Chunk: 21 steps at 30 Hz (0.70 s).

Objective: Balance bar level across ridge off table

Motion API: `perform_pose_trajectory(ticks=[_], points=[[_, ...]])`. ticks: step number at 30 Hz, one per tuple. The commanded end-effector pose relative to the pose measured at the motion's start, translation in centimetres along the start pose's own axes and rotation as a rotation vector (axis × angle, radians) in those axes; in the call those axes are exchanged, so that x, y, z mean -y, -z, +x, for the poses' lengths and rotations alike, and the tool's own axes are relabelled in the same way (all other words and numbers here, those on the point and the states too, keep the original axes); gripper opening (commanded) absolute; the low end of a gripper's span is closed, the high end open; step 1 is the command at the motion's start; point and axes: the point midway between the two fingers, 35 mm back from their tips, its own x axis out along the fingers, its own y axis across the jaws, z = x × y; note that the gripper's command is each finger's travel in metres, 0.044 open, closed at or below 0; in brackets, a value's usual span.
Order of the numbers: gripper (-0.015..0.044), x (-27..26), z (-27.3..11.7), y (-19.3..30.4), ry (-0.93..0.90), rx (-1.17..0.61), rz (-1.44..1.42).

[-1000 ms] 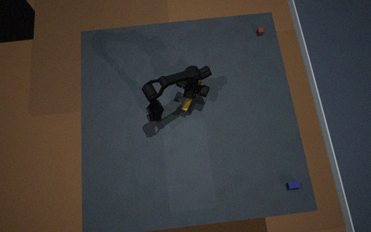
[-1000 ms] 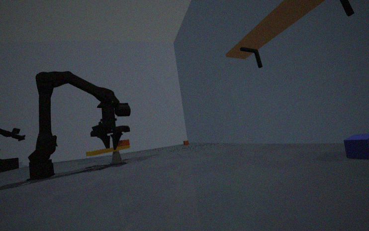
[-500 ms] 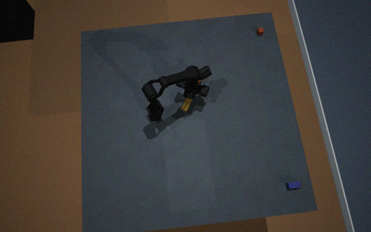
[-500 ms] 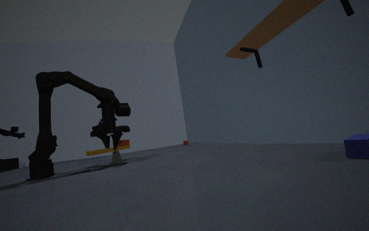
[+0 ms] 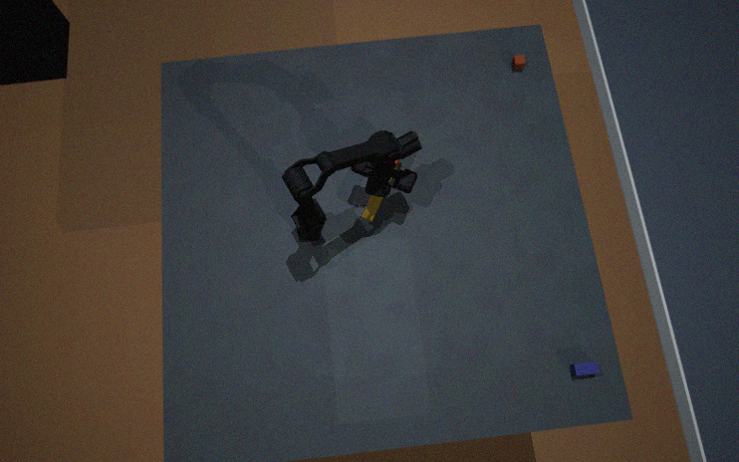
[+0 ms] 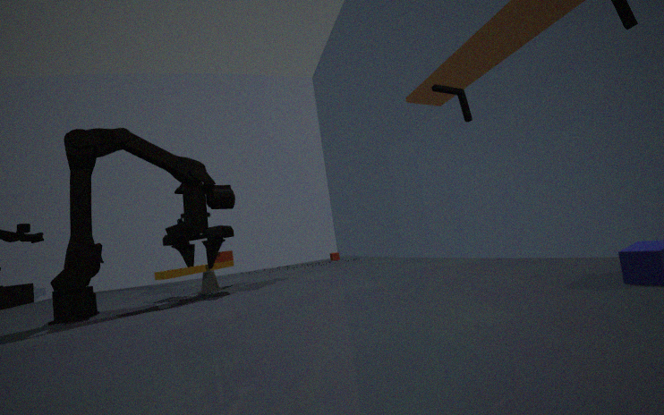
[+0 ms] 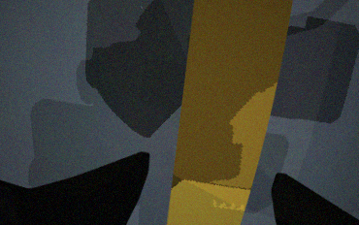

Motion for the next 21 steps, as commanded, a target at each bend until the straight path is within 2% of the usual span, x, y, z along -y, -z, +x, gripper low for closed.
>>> perform_pose_trajectory(ticks=[1,3,7,15,21], points=[[0.0395,0.0,0.0,0.0,0.001,0.0,0.0],[0.044,0.0,0.0,0.0,0.001,0.0,0.0],[0.044,-0.1,-0.8,0.1,0.001,0.0,0.0],[0.044,-0.1,-9.8,0.0,0.0,0.0,0.0],[0.044,0.0,-10.0,0.0,0.0,0.0,0.0]])
